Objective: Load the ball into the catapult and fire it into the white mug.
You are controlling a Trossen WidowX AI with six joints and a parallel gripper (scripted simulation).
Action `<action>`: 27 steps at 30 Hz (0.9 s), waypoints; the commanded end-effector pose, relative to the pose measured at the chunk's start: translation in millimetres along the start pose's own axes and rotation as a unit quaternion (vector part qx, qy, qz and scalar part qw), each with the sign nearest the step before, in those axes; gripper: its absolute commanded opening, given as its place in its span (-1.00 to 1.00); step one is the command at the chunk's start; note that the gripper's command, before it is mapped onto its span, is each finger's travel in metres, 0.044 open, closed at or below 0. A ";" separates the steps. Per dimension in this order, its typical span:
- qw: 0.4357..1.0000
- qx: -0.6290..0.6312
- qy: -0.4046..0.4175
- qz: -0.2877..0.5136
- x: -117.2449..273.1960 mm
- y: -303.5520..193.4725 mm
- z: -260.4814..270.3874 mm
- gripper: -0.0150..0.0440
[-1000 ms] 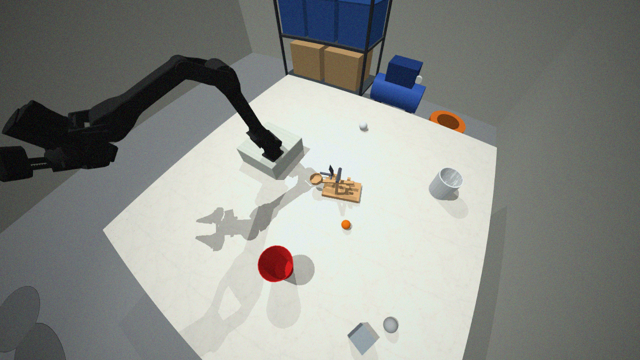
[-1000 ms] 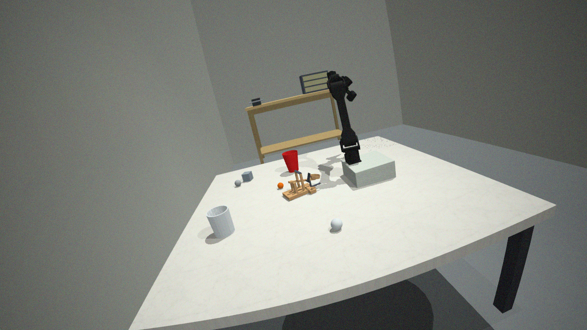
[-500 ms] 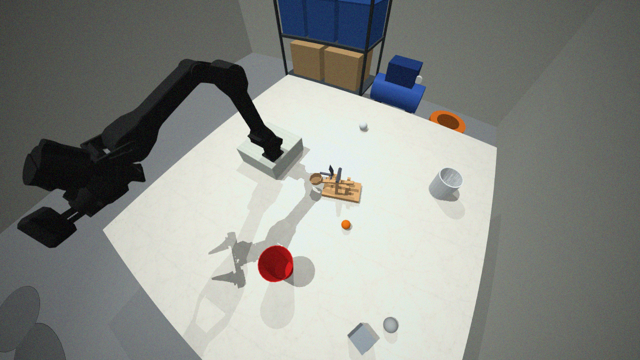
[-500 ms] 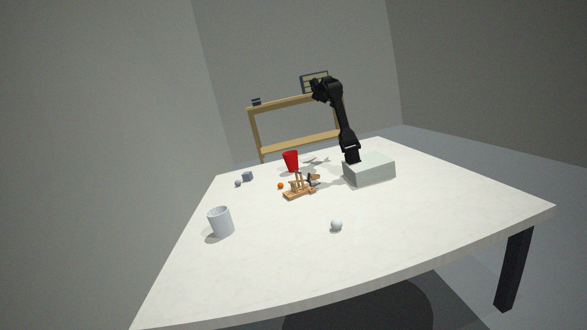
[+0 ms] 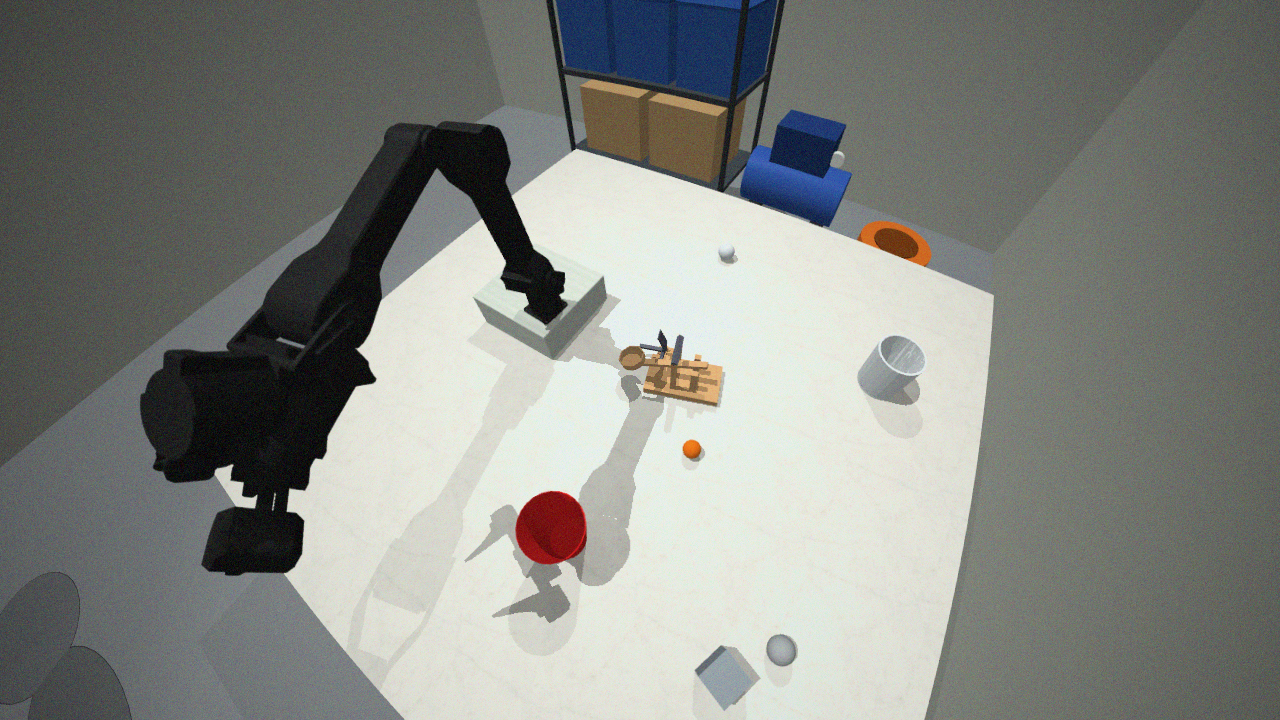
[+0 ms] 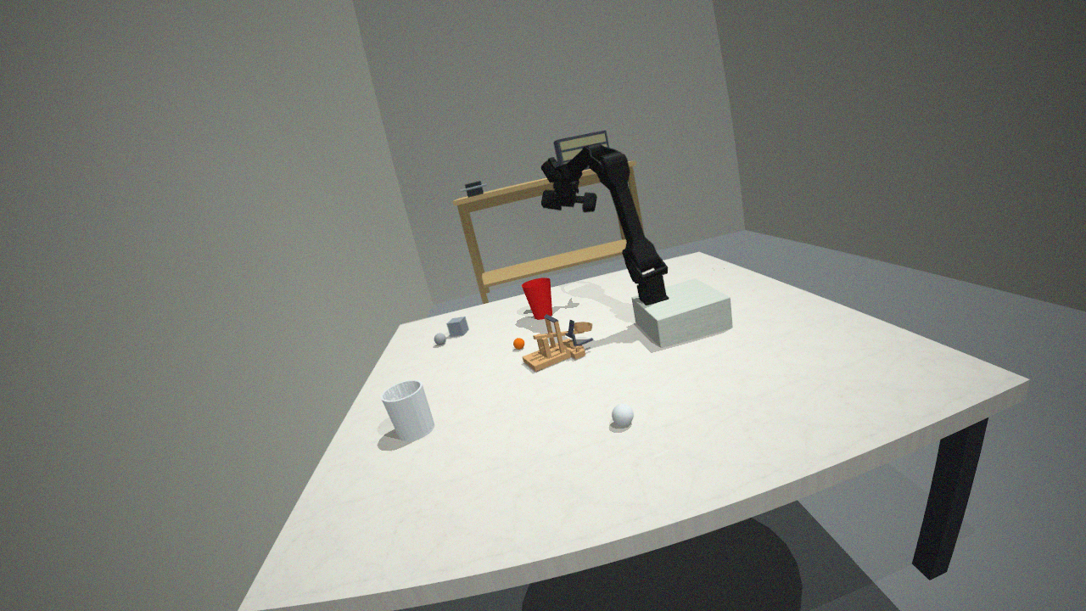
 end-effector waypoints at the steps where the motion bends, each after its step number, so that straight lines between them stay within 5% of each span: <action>1: 0.998 0.046 0.022 0.030 12.6 -24.0 15.7 1.00; 27: 0.901 0.343 0.187 0.191 132.6 -193.4 84.8 1.00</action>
Point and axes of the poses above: the point midway between the two fingers, 35 mm back from their tips, its own x axis back along the fingers, its own z axis across the jaws, y = z × x, the point moved 2 cm from there along x, back along the fingers, and after that the axes turned 4 degrees about -x, right-handed, at the moved point
